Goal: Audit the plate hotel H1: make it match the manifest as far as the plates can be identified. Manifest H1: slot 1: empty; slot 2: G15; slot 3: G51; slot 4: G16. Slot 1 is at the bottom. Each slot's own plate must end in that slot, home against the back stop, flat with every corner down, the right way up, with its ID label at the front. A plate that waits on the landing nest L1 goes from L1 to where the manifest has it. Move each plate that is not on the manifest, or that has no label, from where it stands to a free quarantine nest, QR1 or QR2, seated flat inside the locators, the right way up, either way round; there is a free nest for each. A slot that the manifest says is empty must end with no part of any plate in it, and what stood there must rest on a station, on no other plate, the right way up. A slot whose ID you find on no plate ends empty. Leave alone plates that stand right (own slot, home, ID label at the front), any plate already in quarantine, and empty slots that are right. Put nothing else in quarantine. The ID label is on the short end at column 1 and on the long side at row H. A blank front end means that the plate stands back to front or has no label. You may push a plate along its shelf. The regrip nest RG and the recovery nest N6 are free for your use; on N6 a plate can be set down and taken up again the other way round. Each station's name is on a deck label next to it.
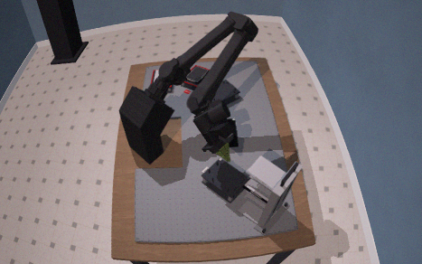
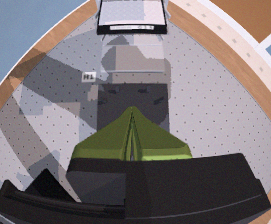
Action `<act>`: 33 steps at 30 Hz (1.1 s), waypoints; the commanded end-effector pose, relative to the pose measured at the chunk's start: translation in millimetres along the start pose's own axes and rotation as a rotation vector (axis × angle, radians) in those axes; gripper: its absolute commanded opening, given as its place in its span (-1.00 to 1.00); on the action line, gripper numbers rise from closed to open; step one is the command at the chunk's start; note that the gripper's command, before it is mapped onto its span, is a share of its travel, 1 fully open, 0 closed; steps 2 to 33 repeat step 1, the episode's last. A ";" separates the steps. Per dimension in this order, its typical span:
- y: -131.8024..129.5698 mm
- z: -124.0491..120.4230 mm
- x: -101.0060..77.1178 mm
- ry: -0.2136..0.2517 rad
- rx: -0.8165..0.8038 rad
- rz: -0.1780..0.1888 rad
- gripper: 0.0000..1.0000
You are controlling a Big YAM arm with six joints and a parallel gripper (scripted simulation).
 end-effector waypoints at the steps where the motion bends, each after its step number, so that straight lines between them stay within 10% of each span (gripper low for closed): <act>1: 1.1 4.6 0.5 -0.008 -0.017 0.003 -1.00; 33: 1.1 4.6 0.5 -0.008 -0.017 0.003 -1.00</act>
Point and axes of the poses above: the point where the finger pads meet when closed, its own x axis out along the fingers, its own y axis across the jaws, z = x × y, the point moved 5 cm from there along -x, back along the fingers, and after that the axes turned 13 degrees about x, right-handed, at the moved point
